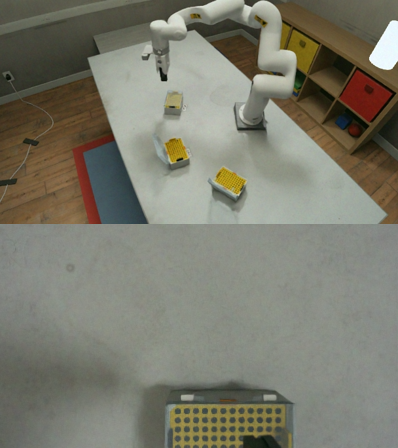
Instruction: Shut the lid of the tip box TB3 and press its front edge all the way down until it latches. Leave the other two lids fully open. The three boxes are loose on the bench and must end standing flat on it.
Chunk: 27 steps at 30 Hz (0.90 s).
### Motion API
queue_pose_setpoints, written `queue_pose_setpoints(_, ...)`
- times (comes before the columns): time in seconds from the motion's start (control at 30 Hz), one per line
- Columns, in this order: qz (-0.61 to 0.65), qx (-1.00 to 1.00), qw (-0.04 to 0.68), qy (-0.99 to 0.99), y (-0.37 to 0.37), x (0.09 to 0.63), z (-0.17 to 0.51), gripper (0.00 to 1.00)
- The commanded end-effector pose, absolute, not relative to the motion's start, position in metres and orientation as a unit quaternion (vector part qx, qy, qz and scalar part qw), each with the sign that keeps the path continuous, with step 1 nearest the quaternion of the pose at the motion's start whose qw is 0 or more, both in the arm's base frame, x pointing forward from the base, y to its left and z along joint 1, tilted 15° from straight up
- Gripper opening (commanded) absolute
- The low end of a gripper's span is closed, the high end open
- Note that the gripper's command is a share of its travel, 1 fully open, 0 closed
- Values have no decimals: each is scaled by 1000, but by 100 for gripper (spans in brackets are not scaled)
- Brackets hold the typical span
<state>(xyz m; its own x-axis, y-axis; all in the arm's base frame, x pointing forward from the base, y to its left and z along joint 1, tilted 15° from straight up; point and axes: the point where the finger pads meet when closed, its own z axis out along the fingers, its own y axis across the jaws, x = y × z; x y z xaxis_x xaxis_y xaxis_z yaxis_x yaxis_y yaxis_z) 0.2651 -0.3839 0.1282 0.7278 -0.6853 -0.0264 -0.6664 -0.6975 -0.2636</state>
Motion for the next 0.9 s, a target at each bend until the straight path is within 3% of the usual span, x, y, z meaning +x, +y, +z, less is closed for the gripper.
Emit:
queue_pose_setpoints(0.0,-39,-921,127,367,-384,265,128,0)
queue_pose_setpoints(0.87,-39,-921,127,367,-347,242,88,0)
